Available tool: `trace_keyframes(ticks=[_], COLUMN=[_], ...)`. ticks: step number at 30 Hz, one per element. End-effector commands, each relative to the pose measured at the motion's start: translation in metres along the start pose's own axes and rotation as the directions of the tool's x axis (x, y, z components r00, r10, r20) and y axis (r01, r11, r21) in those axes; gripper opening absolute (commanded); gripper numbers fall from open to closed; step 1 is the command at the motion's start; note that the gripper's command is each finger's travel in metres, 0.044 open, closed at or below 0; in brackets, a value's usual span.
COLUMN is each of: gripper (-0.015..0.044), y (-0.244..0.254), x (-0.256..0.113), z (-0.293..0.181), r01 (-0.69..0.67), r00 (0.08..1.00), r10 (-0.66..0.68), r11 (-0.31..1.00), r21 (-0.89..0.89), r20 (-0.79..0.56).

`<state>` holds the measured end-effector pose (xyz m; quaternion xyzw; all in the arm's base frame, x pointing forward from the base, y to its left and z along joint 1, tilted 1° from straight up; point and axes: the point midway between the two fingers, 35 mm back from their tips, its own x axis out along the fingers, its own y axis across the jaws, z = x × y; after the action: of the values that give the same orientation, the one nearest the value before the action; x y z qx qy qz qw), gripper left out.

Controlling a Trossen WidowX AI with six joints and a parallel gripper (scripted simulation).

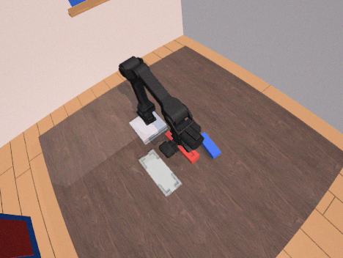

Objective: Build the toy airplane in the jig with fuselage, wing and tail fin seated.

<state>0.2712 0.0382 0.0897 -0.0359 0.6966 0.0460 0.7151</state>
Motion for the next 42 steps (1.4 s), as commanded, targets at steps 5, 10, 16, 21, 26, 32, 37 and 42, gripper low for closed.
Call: trace_keyframes(ticks=[5,10,16,21,26,32,37,42], gripper=[0.0000,0.0000,0.0000,0.0000,0.0000,0.0000,0.0000,0.0000], y=[-0.002,-0.002,-0.012,-0.025,-0.040,-0.056,-0.070,-0.085], x=[-0.028,-0.039,-0.034,-0.028,-0.022,-0.014,-0.008,-0.002], z=[-0.005,-0.008,-0.005,-0.001,0.000,0.001,0.002,0.002], r01=[0.007,0.008,0.010,0.011,0.016,0.021,0.022,0.023], r00=[1.000,1.000,1.000,1.000,1.000,1.000,1.000,1.000], r10=[-0.007,-0.008,-0.009,-0.011,-0.016,-0.021,-0.022,-0.023], r11=[1.000,1.000,1.000,1.000,0.999,0.998,0.997,0.997], r21=[0.017,0.021,0.024,0.027,0.048,0.065,0.073,0.078], r20=[-0.001,-0.006,-0.005,-0.005,-0.004,-0.004,-0.002,-0.001])
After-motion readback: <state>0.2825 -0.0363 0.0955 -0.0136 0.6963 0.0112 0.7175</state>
